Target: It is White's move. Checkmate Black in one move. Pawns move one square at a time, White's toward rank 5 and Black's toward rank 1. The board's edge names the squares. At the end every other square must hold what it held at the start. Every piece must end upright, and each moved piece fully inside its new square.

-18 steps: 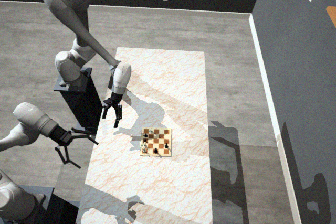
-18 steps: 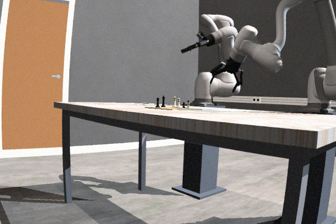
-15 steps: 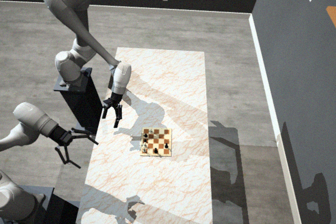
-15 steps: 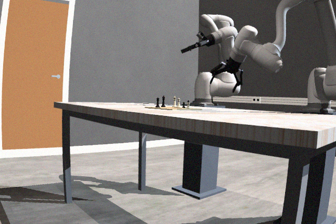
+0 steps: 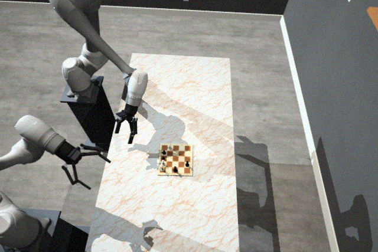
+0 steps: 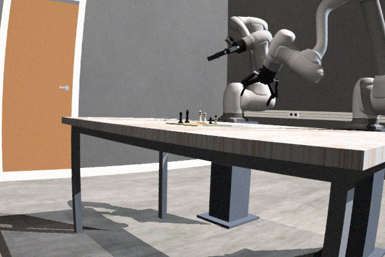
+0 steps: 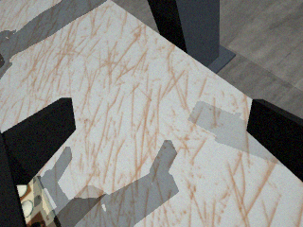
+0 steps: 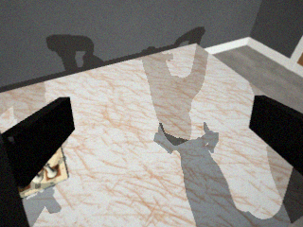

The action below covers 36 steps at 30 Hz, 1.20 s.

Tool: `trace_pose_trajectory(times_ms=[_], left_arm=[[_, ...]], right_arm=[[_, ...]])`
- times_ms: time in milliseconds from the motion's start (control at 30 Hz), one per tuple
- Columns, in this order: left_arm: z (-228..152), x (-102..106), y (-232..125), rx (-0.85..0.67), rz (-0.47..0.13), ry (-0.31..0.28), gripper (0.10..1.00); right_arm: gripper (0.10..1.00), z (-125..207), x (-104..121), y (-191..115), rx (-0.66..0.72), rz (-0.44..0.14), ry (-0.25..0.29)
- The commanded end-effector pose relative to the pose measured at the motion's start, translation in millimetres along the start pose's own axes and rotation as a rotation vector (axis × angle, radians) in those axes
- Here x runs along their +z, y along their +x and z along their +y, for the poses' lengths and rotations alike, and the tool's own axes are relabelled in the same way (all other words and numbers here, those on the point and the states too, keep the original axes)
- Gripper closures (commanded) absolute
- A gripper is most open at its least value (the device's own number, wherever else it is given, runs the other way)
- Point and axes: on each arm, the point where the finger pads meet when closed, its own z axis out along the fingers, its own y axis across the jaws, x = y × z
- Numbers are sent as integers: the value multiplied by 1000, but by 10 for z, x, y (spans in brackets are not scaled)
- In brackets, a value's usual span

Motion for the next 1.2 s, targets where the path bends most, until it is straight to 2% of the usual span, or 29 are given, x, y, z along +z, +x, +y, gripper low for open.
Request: trace_pose_trajectory(times_ms=[0,100,433,500,533,567,800,1000,1067,1167], left_arm=[[-16,-18,-30,-7,4,6,98],[-122,-171,-379,-86,46,65,98],[-358,-474,-1141,-262,139,181,98],[-358,-474,-1141,-262,139,181,98],[-435,-569,-1379,-317,169,217,98],[-453,-593,-1440,-331,176,226,98],[-634,-819,-2004,-462,245,312,98],[-790,-1023,-2507,-578,307,389,98],[-790,-1023,-2507,-578,307,389,98],[-883,-1145,-2808,-647,344,436,98]], right_arm=[[98,-2,-1,4,1,0,0],[98,1,2,4,0,0,-1],[98,63,72,3,-6,-8,-23],[98,63,72,3,-6,-8,-23],[98,76,87,3,-7,-9,-28],[98,91,103,3,-9,-11,-33],[98,246,265,-2,-23,-31,-87],[98,462,469,-14,-42,-61,-158],[98,462,469,-14,-42,-61,-158],[98,604,590,-24,-53,-81,-202]])
